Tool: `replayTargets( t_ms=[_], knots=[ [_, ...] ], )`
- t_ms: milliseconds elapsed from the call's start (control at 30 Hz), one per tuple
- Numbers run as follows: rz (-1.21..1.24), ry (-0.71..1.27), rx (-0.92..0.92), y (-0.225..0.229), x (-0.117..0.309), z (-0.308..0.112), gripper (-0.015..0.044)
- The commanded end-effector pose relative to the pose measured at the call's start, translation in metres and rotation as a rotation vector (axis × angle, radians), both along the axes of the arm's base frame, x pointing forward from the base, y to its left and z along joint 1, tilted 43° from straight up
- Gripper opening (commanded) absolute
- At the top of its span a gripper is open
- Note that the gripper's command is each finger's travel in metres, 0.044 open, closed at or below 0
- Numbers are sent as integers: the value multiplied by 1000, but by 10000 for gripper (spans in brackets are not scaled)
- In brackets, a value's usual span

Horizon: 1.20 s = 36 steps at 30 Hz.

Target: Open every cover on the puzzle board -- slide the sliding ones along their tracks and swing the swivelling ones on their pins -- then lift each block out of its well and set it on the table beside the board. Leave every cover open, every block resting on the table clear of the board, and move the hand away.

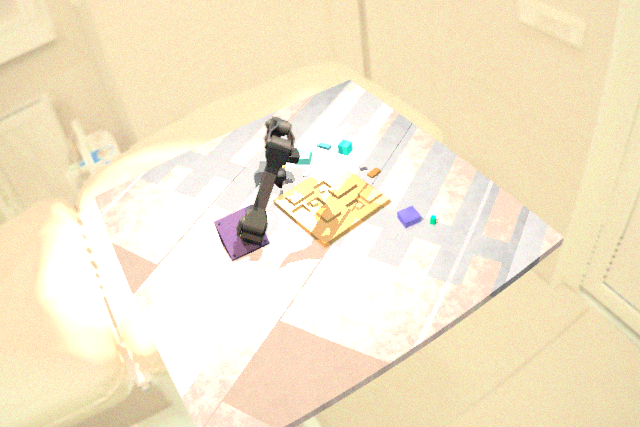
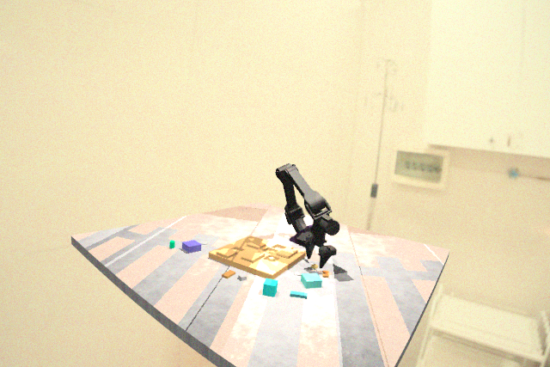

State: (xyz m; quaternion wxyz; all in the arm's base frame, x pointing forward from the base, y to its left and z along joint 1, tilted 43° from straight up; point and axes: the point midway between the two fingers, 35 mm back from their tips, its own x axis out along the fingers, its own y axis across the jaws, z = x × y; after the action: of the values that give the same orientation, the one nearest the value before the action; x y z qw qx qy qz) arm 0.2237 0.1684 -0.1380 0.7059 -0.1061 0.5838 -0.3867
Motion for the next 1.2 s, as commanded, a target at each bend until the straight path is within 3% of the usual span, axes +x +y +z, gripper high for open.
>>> replayTargets(
  t_ms=[0,633,1167],
  knots=[
    [2,-11,15,14,2,11,440],
    [6,-9,13,45,-2,49,440],
    [665,574,-4,-10,29,108,20]
  ],
)
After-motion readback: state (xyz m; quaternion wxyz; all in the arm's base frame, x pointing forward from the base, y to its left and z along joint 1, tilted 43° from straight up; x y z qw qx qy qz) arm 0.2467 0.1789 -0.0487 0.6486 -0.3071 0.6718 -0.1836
